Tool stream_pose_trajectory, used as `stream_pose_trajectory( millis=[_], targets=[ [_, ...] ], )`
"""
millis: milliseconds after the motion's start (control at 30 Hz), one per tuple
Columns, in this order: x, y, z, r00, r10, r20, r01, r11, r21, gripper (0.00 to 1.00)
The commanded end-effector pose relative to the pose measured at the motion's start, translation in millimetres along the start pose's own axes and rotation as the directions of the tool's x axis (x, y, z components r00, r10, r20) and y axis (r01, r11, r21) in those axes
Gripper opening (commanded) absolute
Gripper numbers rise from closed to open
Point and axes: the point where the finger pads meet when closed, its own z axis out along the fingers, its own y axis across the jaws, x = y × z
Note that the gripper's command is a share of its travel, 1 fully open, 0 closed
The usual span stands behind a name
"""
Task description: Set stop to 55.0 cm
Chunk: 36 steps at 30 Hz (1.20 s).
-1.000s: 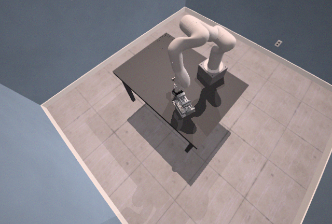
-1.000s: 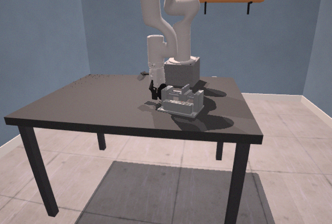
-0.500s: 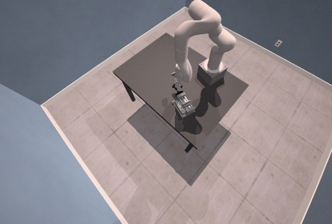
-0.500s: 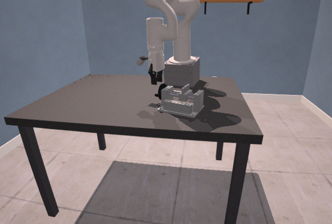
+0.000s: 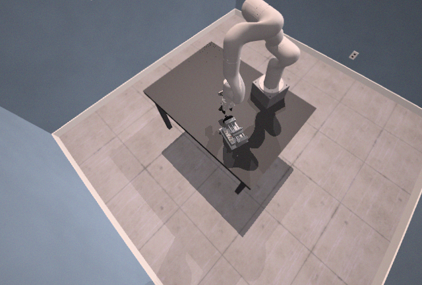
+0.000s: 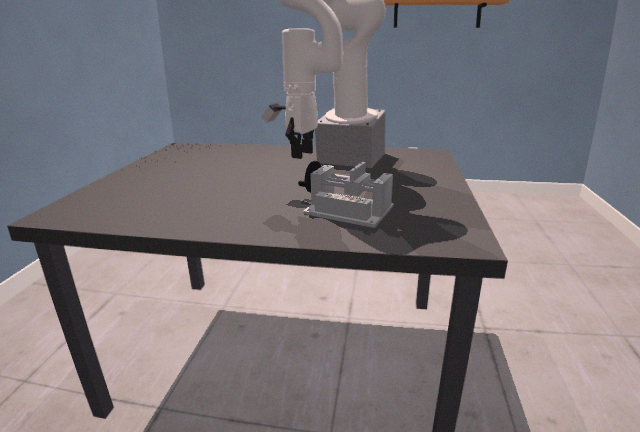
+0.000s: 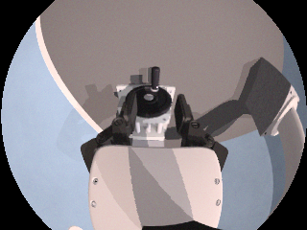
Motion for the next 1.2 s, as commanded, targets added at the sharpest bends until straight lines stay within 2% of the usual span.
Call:
stream_pose_trajectory(
  millis=[0,167,400,533,700,1167],
  targets=[
    [0,-1,-13,1.000,0.000,0.000,0.000,1.000,0.002,0.57],
    [0,-1,-25,1.000,0.000,0.001,0.000,1.000,0.002,0.57],
    [-1,-6,-26,1.000,0.000,0.001,0.000,1.000,0.001,0.57],
    [-10,-55,-26,1.000,0.000,0.001,0.000,1.000,0.001,0.57],
    [-14,-76,-26,1.000,0.000,0.001,0.000,1.000,0.001,0.57],
    [-14,-77,-26,1.000,0.000,0.001,0.000,1.000,0.001,0.57]
  ],
)
